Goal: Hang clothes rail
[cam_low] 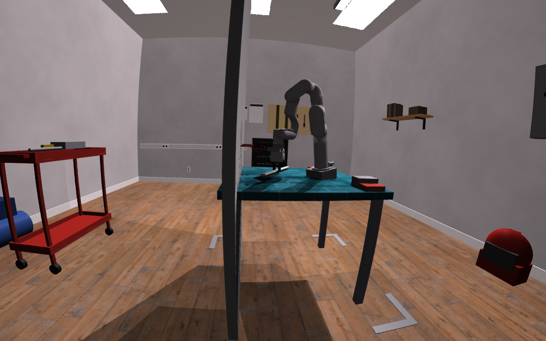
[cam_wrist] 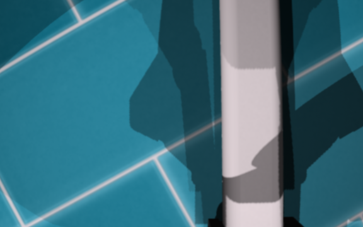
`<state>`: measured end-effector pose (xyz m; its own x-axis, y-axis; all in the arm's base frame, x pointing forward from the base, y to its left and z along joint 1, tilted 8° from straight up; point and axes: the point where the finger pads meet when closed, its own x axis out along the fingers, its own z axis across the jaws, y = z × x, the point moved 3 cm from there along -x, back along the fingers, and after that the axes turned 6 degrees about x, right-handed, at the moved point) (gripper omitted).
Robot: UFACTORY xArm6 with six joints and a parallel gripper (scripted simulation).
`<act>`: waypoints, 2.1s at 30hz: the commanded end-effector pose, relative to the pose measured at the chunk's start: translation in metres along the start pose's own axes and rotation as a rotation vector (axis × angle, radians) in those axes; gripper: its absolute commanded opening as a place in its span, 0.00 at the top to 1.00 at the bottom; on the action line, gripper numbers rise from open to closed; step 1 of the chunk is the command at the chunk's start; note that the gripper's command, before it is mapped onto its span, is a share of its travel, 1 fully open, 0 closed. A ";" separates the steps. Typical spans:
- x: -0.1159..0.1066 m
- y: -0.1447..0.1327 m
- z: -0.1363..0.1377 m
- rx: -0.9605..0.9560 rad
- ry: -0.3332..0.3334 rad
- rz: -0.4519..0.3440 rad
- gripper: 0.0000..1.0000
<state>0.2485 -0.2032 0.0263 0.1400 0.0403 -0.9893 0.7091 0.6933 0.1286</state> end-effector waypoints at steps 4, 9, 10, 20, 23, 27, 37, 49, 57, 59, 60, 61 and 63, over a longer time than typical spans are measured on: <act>-0.001 0.000 0.001 0.000 -0.003 0.000 1.00; -0.001 0.000 0.001 0.000 -0.003 0.000 1.00; -0.001 0.000 0.001 0.000 -0.003 0.000 1.00; -0.001 0.000 0.001 0.000 -0.003 0.000 1.00; -0.001 0.000 0.001 0.000 -0.003 0.000 1.00; -0.001 0.000 0.001 0.000 -0.003 0.000 1.00; -0.001 0.000 0.001 0.000 -0.003 0.000 1.00; -0.002 0.000 0.001 0.000 -0.003 0.000 1.00; -0.006 0.000 0.001 0.000 -0.003 0.000 1.00; -0.007 0.000 0.001 0.000 -0.003 0.000 1.00; -0.008 0.000 0.001 0.000 -0.003 0.000 1.00; -0.009 0.000 0.001 0.000 -0.003 0.000 1.00; -0.010 0.000 0.001 0.000 -0.003 0.000 1.00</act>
<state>0.2476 -0.2035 0.0327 0.1398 0.0405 -0.9894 0.7091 0.6933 0.1285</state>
